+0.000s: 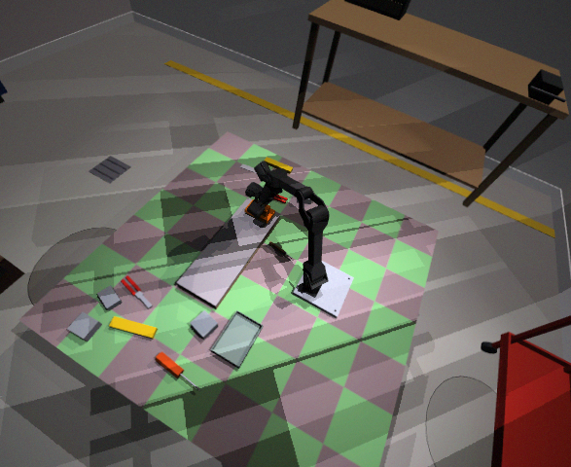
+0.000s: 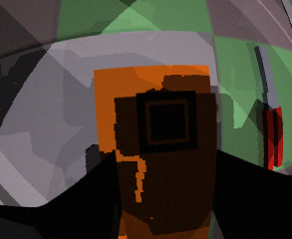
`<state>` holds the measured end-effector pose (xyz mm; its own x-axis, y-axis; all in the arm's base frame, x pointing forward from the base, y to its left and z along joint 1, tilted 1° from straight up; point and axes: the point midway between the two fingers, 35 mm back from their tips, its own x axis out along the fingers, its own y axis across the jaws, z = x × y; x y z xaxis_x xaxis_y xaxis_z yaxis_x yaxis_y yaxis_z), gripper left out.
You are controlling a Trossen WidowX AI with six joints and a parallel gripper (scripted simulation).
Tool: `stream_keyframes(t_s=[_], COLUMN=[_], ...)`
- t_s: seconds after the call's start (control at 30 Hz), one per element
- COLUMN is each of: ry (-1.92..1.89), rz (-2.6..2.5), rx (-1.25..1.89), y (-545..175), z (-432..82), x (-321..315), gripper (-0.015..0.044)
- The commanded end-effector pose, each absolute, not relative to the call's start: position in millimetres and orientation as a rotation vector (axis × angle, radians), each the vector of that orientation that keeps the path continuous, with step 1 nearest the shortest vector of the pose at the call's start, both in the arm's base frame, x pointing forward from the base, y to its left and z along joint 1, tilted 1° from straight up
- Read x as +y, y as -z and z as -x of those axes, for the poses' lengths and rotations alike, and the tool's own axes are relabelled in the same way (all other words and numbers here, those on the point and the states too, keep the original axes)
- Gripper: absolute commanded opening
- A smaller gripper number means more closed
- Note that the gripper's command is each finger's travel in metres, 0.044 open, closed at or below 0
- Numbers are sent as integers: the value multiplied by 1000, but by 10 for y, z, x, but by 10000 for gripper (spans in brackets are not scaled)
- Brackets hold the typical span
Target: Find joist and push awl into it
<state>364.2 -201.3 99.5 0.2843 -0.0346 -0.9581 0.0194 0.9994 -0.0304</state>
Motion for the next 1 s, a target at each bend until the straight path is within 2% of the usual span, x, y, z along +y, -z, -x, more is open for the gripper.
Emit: stream_keyframes(t_s=[0.0, 0.33, 0.97], ry=[31, 31, 27], rz=[14, 14, 9], rx=[1280, 1280, 1280], y=[-927, -853, -831], z=[-3644, -3642, -3655], x=[-2009, -1992, -1329], gripper=[0, 0, 0])
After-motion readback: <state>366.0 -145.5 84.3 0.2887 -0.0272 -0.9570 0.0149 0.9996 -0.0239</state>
